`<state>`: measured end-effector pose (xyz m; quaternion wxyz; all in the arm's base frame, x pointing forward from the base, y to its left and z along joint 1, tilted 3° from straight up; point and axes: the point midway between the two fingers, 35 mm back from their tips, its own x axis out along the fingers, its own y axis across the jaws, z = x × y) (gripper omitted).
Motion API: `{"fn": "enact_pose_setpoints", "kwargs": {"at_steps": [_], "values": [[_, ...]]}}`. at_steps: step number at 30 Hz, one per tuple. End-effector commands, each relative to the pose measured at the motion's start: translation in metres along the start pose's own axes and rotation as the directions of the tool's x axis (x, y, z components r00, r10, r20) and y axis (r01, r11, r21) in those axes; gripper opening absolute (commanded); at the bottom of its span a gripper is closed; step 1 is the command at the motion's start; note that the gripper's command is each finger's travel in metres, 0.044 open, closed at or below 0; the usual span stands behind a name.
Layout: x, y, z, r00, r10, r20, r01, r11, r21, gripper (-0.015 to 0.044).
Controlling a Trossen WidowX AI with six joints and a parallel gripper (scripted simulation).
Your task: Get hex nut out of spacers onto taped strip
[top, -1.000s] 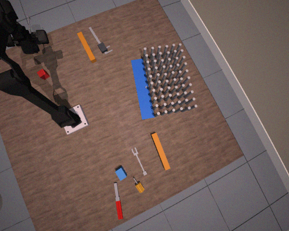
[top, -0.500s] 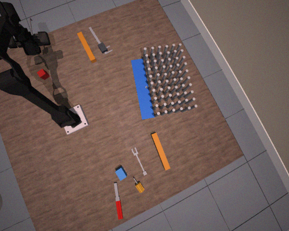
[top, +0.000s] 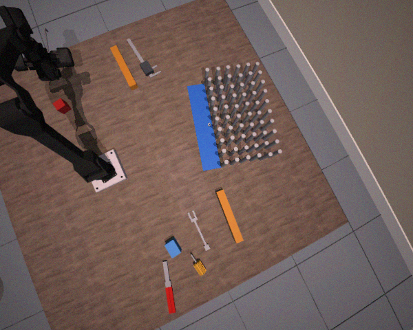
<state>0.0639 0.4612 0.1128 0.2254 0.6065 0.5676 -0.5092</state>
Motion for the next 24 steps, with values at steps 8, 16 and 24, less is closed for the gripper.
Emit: {"fn": "enact_pose_setpoints", "kwargs": {"at_steps": [8,16,24], "values": [[0.008,0.002,0.002,1.000,-0.003,-0.004,0.003,1.000,-0.002,0.0000],[0.013,0.004,0.005,1.000,-0.003,-0.004,0.003,1.000,-0.002,0.0000],[0.019,0.005,0.008,1.000,-0.003,-0.004,0.003,1.000,-0.002,0.0000]]}}
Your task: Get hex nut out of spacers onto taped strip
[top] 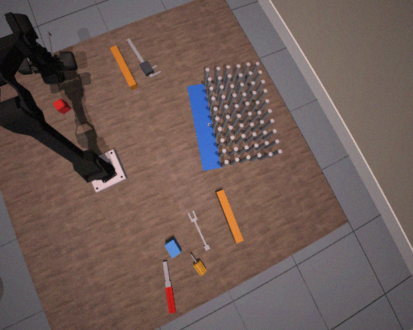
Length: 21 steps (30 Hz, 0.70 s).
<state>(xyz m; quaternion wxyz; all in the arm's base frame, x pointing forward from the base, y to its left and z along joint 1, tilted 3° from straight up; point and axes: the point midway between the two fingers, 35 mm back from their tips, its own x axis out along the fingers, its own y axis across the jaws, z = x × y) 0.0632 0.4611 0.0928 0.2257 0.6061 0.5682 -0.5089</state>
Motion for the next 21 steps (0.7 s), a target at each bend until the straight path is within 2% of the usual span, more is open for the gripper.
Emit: {"fn": "enact_pose_setpoints", "kwargs": {"at_steps": [1,21], "values": [[0.002,0.000,0.000,1.000,-0.002,-0.004,0.002,1.000,-0.001,0.0000],[0.016,0.005,0.008,1.000,-0.002,-0.004,0.002,1.000,-0.001,0.0000]]}}
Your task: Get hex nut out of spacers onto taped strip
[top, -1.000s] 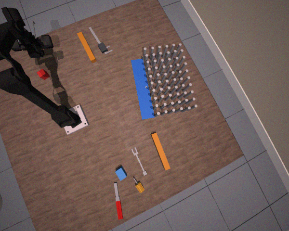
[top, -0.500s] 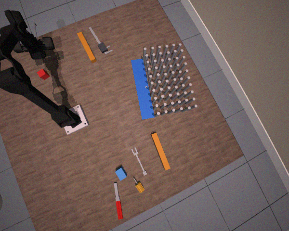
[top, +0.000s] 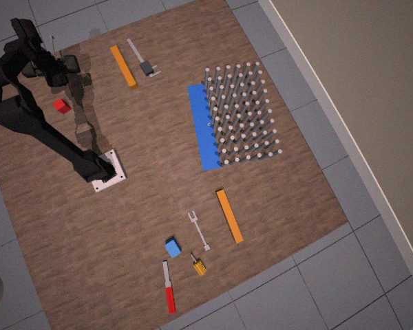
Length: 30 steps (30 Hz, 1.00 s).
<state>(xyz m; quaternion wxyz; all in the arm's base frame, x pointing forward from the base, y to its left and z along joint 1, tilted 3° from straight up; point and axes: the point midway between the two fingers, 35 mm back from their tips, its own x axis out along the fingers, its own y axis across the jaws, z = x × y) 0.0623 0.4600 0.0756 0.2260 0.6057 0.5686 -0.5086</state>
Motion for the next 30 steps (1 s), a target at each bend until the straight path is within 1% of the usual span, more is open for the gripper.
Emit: {"fn": "enact_pose_setpoints", "kwargs": {"at_steps": [1,30], "values": [[0.002,0.000,0.000,1.000,-0.002,-0.005,0.002,1.000,0.001,0.0000],[0.021,0.007,0.013,1.000,-0.002,-0.004,0.002,1.000,0.001,0.0000]]}}
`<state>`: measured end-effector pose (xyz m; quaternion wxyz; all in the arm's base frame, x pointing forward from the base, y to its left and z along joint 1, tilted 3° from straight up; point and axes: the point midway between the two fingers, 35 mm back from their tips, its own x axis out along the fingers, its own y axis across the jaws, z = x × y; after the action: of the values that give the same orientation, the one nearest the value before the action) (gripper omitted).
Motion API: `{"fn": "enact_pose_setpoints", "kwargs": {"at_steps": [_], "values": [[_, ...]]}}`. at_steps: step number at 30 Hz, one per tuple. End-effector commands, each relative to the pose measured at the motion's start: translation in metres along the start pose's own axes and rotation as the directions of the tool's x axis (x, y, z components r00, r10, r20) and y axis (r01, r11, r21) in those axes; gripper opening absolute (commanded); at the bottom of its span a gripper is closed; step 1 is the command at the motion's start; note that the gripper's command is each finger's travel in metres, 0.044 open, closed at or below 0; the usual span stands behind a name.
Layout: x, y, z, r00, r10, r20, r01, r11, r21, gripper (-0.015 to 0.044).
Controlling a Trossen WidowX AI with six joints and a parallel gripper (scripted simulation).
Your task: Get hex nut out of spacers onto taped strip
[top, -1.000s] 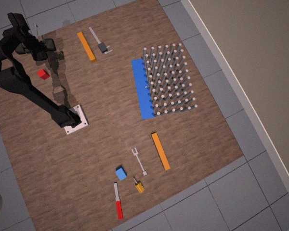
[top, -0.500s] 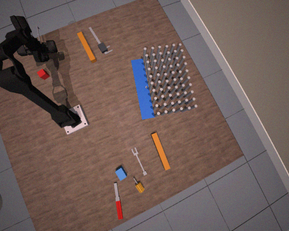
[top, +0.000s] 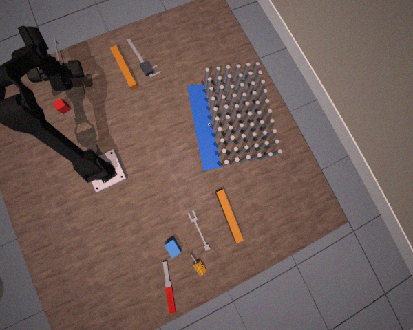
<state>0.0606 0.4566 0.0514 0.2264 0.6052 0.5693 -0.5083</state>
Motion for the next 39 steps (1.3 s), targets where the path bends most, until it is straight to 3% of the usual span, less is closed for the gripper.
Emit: {"fn": "enact_pose_setpoints", "kwargs": {"at_steps": [1,32,39], "values": [[0.002,0.001,0.001,1.000,-0.001,-0.005,0.001,1.000,0.002,0.0000],[0.021,0.007,0.016,1.000,-0.001,-0.004,0.001,1.000,0.003,0.0000],[0.019,0.007,0.015,1.000,-0.001,0.001,0.001,1.000,-0.001,0.0184]]}}
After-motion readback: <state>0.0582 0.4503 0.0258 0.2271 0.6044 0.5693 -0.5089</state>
